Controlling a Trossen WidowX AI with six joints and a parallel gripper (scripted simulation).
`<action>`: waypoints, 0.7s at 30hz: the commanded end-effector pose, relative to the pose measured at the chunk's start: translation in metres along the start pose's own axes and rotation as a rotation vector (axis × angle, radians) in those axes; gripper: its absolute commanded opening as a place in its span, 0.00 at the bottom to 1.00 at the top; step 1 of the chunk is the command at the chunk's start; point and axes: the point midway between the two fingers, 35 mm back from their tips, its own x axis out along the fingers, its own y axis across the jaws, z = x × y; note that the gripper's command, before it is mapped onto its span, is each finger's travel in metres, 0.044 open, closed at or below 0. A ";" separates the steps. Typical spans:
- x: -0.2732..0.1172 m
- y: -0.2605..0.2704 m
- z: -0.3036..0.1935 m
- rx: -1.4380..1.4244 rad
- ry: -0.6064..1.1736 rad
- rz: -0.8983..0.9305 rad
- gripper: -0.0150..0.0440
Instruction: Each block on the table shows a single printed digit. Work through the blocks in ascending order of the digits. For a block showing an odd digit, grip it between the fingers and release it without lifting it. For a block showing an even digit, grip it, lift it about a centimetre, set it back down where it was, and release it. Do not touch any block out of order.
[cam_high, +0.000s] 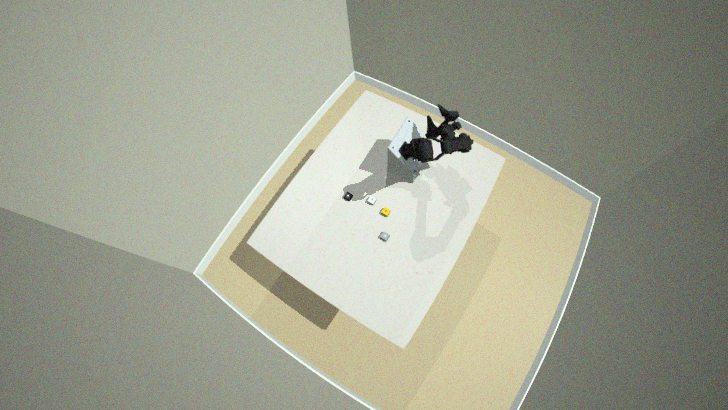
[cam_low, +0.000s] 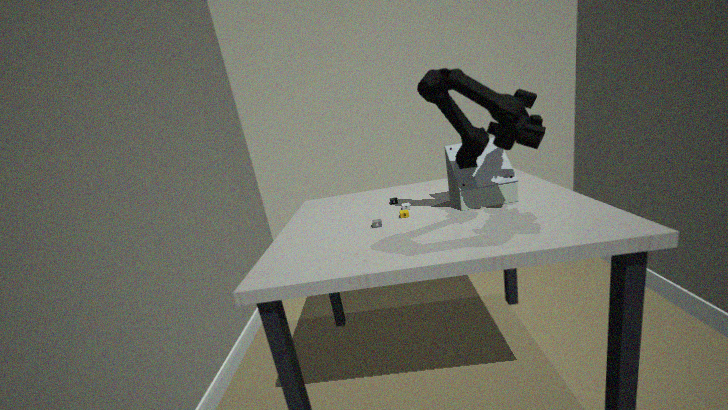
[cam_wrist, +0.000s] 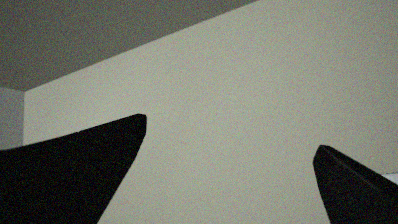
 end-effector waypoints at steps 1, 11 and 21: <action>-0.001 0.000 0.002 0.003 -0.007 -0.002 0.93; -0.065 -0.045 0.084 0.205 -0.353 -0.132 0.93; -0.171 -0.119 0.110 0.439 -0.688 -0.225 0.93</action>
